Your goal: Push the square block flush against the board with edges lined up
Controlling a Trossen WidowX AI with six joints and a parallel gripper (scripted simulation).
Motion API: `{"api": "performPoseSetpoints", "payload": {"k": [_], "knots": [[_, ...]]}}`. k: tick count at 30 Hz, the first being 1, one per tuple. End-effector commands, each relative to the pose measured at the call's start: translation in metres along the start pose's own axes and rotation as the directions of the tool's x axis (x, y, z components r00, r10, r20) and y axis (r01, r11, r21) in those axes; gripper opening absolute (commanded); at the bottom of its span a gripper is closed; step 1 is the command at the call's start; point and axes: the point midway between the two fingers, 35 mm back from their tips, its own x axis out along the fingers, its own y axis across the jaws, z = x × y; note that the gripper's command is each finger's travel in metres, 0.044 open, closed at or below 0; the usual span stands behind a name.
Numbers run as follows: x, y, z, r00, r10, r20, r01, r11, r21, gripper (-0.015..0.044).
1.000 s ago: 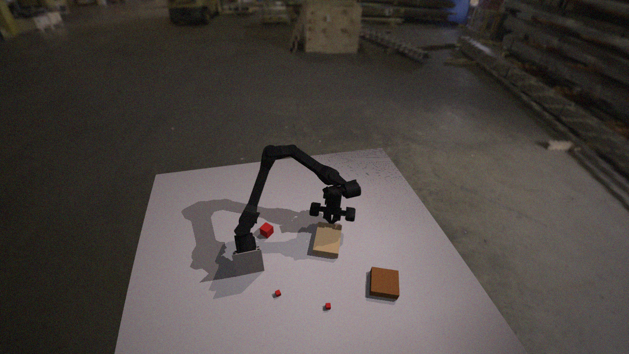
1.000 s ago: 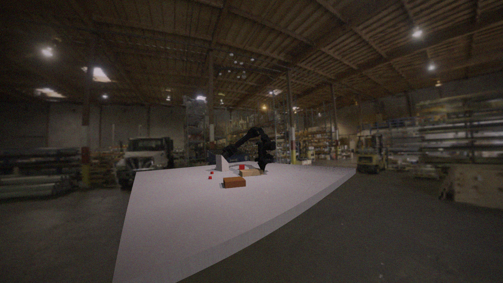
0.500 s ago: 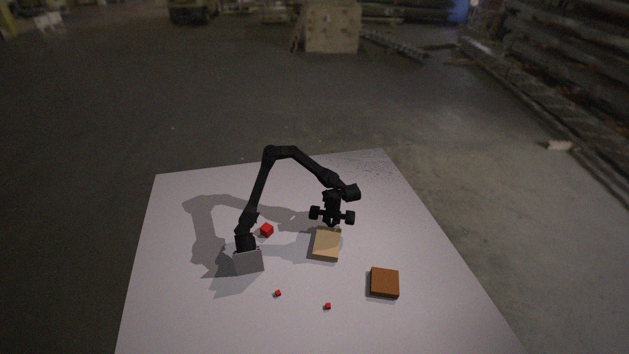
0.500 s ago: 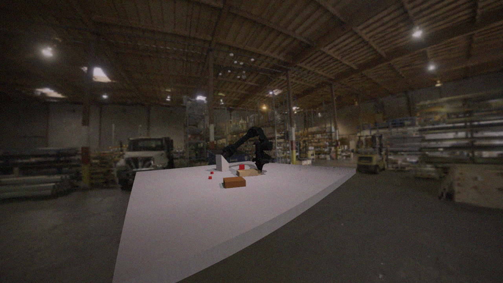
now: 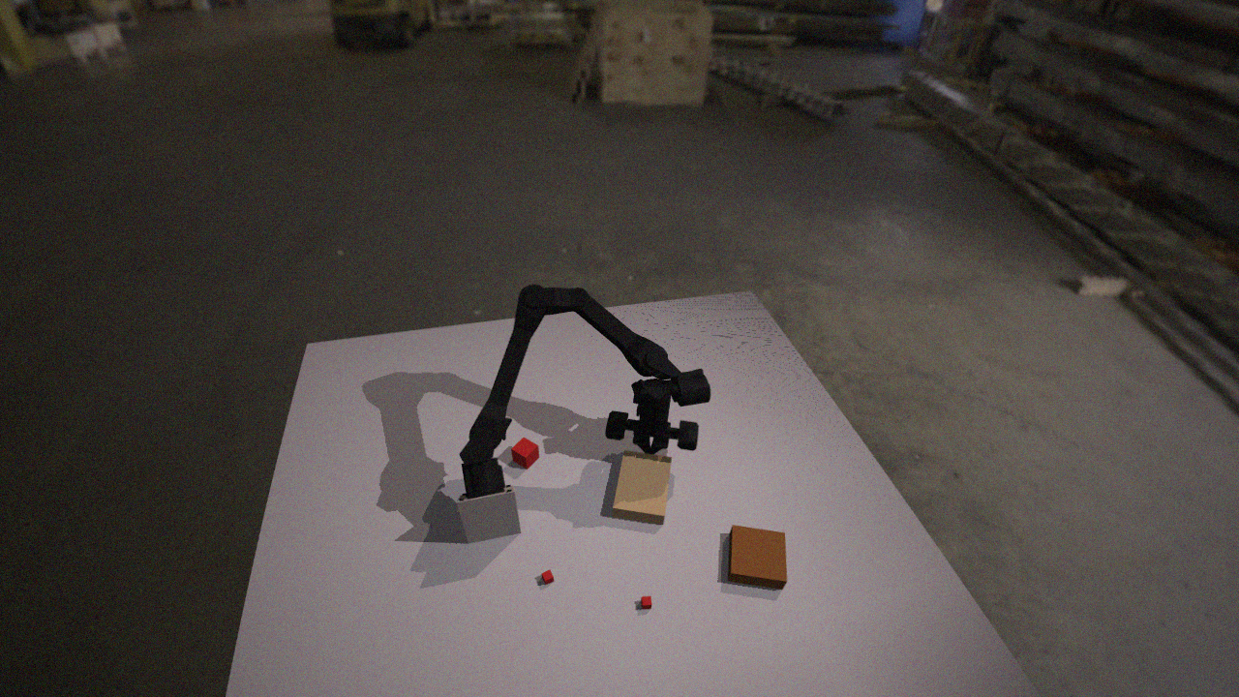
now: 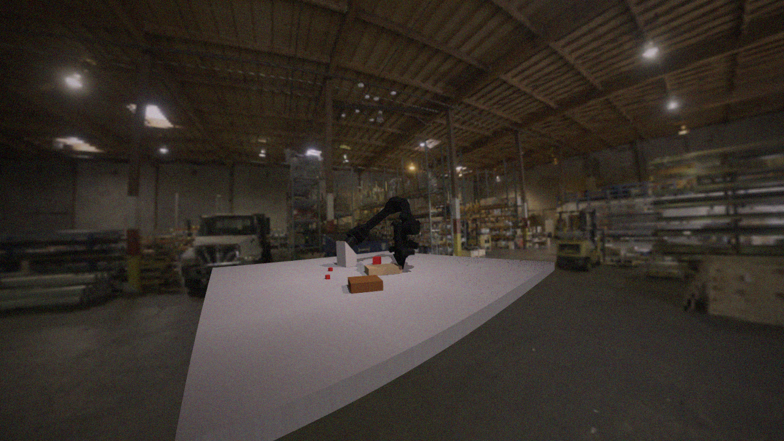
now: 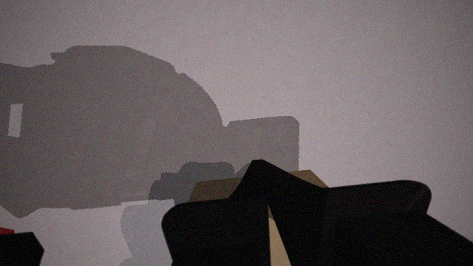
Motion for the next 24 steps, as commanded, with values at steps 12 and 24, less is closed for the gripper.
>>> {"api": "performPoseSetpoints", "payload": {"k": [12,24], "knots": [[0.002,0.004,-0.015,1.000,0.005,-0.008,-0.005,1.000,0.005,0.0000],[0.002,0.002,0.004,1.000,0.005,-0.007,-0.005,1.000,0.004,0.0000]]}}
